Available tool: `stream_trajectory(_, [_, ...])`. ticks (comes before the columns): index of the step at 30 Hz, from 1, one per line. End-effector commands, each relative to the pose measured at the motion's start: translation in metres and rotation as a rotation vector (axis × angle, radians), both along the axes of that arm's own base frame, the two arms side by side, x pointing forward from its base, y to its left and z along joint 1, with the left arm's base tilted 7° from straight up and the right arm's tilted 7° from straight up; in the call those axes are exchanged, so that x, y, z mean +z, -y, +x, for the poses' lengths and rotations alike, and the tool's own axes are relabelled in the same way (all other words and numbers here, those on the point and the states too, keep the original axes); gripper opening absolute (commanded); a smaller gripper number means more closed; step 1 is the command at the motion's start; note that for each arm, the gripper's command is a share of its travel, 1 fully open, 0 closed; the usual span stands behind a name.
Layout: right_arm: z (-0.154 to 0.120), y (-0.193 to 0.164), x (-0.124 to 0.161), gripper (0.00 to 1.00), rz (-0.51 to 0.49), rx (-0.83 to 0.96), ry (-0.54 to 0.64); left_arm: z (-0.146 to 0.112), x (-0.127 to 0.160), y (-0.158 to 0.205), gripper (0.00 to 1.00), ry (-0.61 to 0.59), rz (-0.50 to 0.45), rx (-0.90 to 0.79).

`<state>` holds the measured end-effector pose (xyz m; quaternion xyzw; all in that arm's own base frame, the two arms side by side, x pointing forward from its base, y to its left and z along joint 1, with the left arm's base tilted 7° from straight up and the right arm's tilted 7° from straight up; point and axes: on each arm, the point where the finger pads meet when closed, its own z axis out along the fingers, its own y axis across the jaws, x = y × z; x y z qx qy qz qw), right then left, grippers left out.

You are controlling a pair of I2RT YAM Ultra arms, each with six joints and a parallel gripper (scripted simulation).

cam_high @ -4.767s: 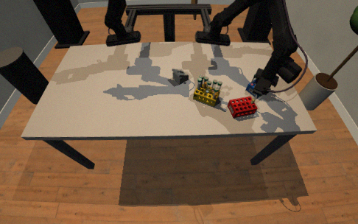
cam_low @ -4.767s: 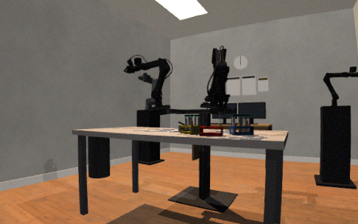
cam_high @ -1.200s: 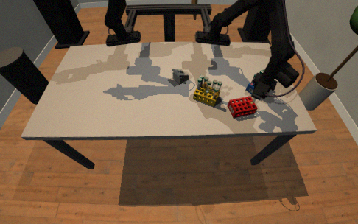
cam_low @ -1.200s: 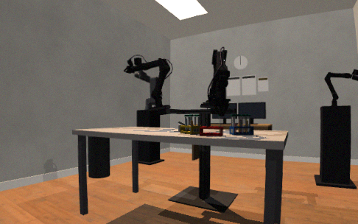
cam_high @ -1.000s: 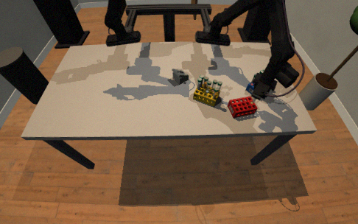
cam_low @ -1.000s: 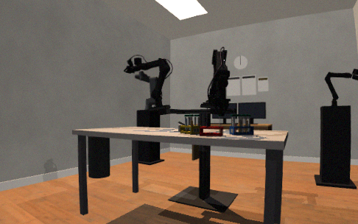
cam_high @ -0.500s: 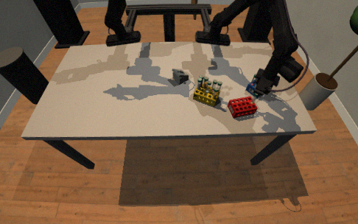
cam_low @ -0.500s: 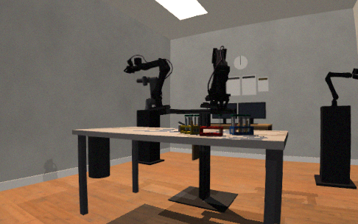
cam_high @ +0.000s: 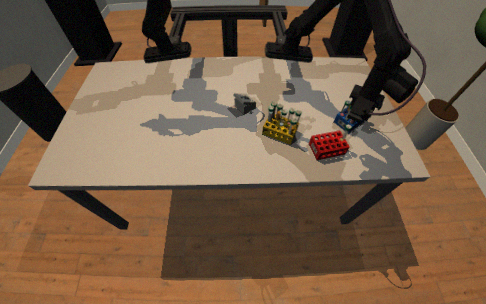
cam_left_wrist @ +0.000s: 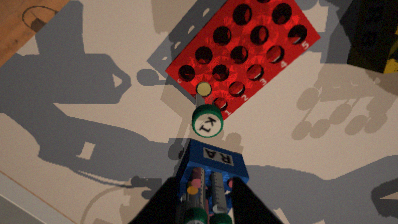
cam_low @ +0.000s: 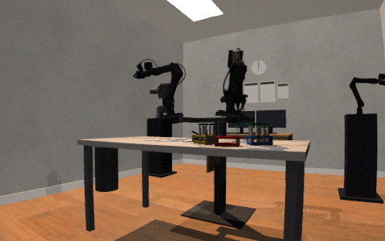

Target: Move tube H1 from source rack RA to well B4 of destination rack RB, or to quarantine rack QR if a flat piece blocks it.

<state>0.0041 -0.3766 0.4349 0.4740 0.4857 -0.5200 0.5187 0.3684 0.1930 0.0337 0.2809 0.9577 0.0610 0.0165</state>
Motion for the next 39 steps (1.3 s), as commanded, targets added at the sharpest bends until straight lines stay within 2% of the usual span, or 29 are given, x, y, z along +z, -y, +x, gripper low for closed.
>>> stream_trajectory(1, [-0.007, -0.013, 0.02, 0.0, -0.028, -0.021, 0.013, 0.008, 0.032, 0.003, 0.3, 0.044, 0.014, 0.0])
stream_trajectory(13, [-0.007, -0.013, 0.02, 0.0, -0.028, -0.021, 0.013, 0.01, 0.032, 0.004, 0.3, 0.044, 0.015, -0.003])
stream_trajectory(17, [-0.007, -0.013, 0.02, 0.0, -0.028, -0.021, 0.013, 0.009, 0.018, 0.004, 0.3, 0.011, 0.0, -0.003])
stream_trajectory(24, [-0.007, -0.013, 0.02, 0.0, -0.028, -0.021, 0.013, 0.012, 0.029, 0.003, 0.3, 0.036, 0.012, -0.003])
stream_trajectory(25, [-0.007, -0.013, 0.02, 0.0, -0.028, -0.021, 0.013, 0.001, 0.02, 0.011, 0.3, 0.031, 0.007, 0.031])
stream_trajectory(27, [-0.007, -0.013, 0.02, 0.0, -0.028, -0.021, 0.013, 0.001, 0.02, 0.011, 0.3, 0.031, 0.007, 0.031])
stream_trajectory(39, [-0.007, -0.013, 0.02, 0.0, -0.028, -0.021, 0.013, -0.062, 0.002, 0.067, 0.3, 0.072, -0.019, 0.42])
